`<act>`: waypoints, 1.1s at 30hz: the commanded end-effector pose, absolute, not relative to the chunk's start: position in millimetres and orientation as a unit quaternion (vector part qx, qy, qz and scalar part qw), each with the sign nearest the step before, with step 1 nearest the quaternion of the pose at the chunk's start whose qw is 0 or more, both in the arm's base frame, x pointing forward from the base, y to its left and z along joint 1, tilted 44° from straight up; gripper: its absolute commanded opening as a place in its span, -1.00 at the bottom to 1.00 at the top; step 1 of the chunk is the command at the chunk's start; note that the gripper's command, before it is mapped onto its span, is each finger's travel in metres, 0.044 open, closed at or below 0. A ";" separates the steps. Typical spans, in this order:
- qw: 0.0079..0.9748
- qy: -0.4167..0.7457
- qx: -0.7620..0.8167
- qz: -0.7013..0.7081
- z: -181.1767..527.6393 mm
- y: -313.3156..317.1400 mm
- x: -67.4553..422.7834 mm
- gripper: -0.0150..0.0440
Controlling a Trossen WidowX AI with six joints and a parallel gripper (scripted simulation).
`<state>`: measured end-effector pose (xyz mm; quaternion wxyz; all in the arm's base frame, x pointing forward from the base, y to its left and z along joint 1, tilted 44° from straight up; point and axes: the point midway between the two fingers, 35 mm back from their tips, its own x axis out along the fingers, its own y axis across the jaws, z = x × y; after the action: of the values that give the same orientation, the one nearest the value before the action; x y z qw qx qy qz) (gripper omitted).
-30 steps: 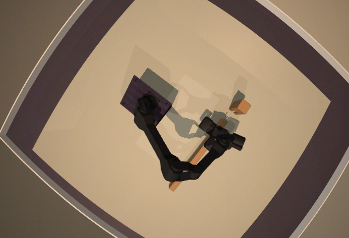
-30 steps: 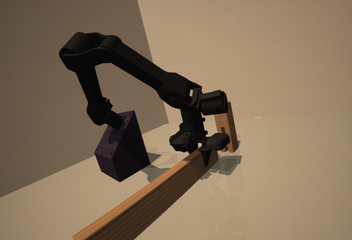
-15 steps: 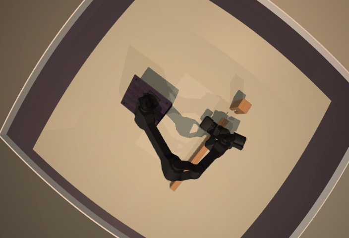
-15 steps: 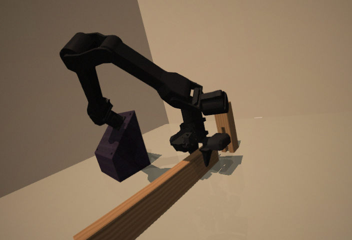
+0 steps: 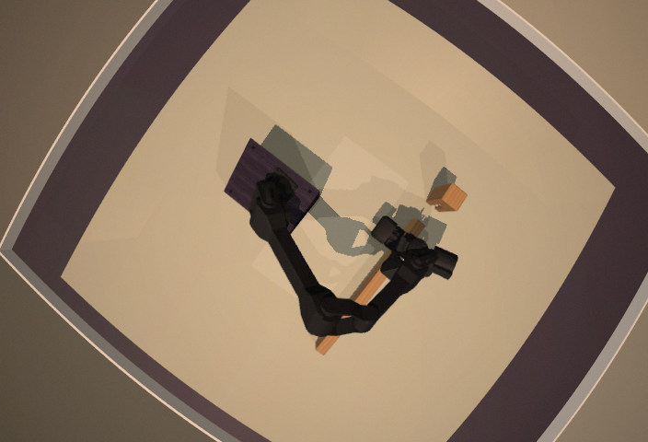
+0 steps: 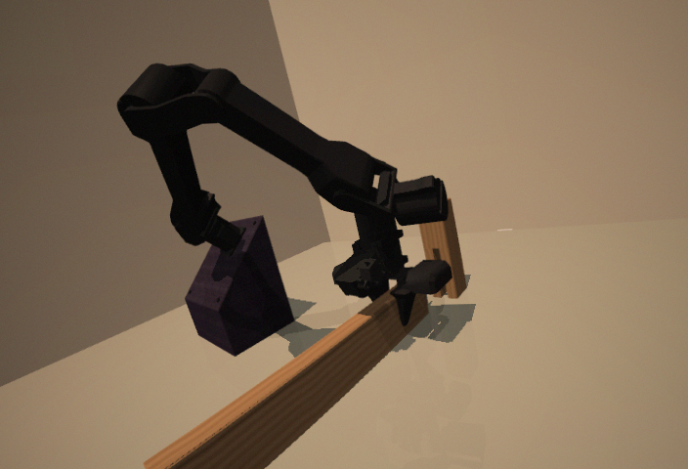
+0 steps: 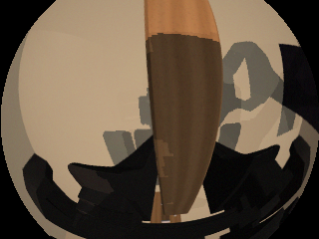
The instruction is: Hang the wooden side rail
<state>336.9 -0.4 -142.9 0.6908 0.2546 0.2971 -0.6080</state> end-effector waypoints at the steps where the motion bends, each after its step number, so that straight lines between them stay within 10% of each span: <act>1: 0.696 0.291 0.262 -0.602 -142.0 0.5 347.6 -0.49; 33: 0.696 0.291 0.262 -0.602 -142.0 1.0 350.5 -0.49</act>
<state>339.8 0.4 -143.1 0.6908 0.2551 0.2968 -0.6080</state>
